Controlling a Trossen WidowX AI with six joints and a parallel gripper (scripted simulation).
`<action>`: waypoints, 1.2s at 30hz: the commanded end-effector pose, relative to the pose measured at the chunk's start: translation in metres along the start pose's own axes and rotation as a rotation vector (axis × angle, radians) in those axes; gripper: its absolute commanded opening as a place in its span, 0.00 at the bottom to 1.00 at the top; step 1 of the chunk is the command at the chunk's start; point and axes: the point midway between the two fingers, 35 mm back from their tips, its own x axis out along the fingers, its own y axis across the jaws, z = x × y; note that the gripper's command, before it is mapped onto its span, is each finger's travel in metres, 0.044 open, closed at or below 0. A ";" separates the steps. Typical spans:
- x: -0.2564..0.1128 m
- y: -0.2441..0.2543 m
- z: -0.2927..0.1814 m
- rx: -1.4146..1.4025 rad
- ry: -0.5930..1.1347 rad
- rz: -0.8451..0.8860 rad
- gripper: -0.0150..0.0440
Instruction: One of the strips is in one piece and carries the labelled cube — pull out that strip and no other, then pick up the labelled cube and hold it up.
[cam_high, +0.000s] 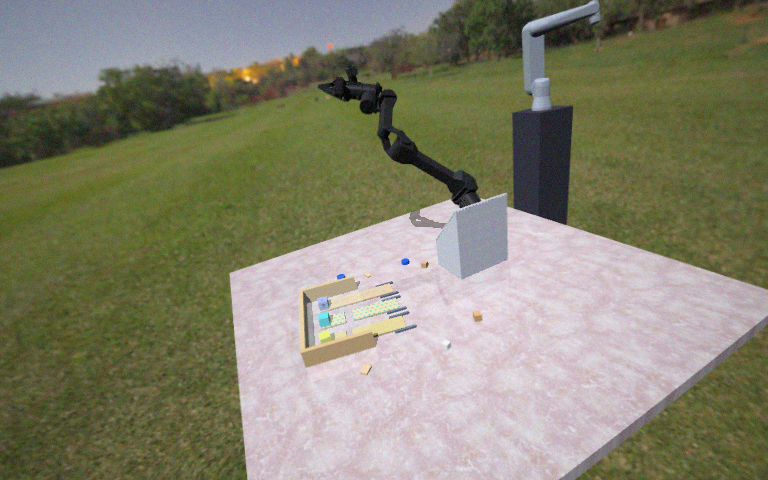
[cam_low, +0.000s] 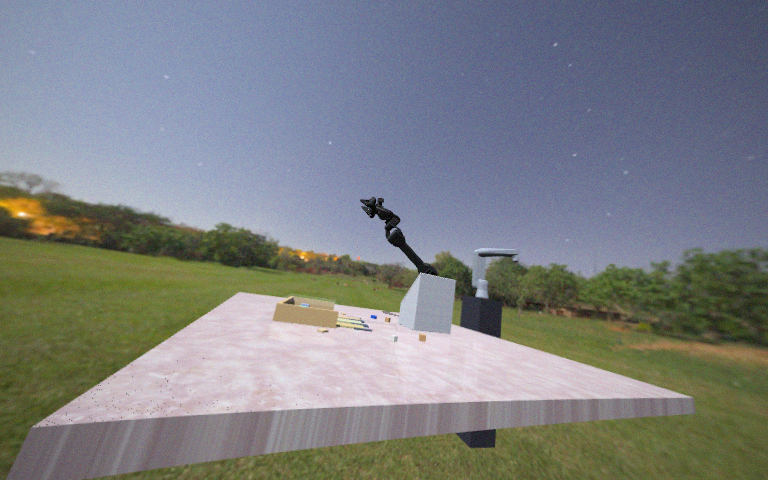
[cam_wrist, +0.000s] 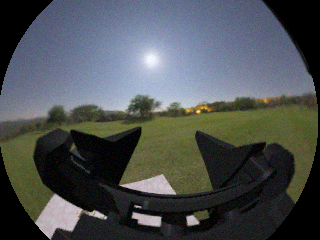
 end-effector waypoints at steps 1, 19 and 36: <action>-0.001 -0.001 0.002 0.000 -0.008 0.001 0.93; -0.164 -0.138 0.096 0.144 -0.705 -0.145 0.93; -0.211 -0.267 -0.050 0.446 -0.870 -0.573 0.93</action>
